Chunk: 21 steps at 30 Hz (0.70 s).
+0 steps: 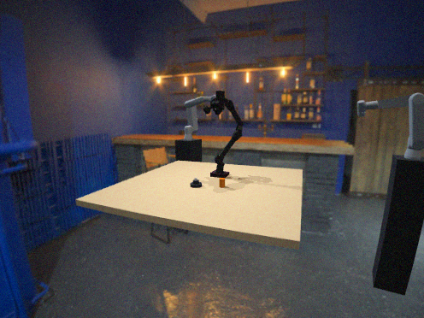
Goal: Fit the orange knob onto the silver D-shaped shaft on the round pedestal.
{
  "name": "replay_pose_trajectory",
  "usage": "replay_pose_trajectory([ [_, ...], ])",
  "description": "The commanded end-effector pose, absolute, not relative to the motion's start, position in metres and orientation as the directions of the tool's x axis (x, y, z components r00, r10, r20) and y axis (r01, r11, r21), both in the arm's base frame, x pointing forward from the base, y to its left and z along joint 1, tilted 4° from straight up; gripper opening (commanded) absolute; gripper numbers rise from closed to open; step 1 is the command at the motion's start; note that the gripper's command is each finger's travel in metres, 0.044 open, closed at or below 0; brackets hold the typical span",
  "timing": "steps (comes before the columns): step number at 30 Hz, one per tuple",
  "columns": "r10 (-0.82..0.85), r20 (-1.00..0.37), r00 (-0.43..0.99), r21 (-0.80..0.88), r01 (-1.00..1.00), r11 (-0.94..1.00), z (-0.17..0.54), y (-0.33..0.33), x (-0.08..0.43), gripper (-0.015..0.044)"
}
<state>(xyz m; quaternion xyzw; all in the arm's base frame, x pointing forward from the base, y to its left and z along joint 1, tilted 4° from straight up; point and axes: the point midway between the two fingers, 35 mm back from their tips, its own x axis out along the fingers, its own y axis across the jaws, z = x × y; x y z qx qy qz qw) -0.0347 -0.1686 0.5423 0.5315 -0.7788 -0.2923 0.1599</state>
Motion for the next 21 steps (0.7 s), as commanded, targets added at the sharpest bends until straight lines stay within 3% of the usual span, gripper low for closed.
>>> replay_pose_trajectory([
  [1,-0.97,-0.128,-0.206,0.726,-0.686,0.05,0.521,-0.196,0.016,0.044],
  [7,-0.965,-0.254,0.068,0.822,-0.51,-0.252,0.482,-0.215,0.1,0.044],
  [12,-0.878,-0.391,0.275,0.859,-0.233,-0.456,0.438,-0.206,0.174,0.044],
  [21,-0.578,-0.651,0.493,0.757,0.367,-0.541,0.348,-0.134,0.28,0.044],
])
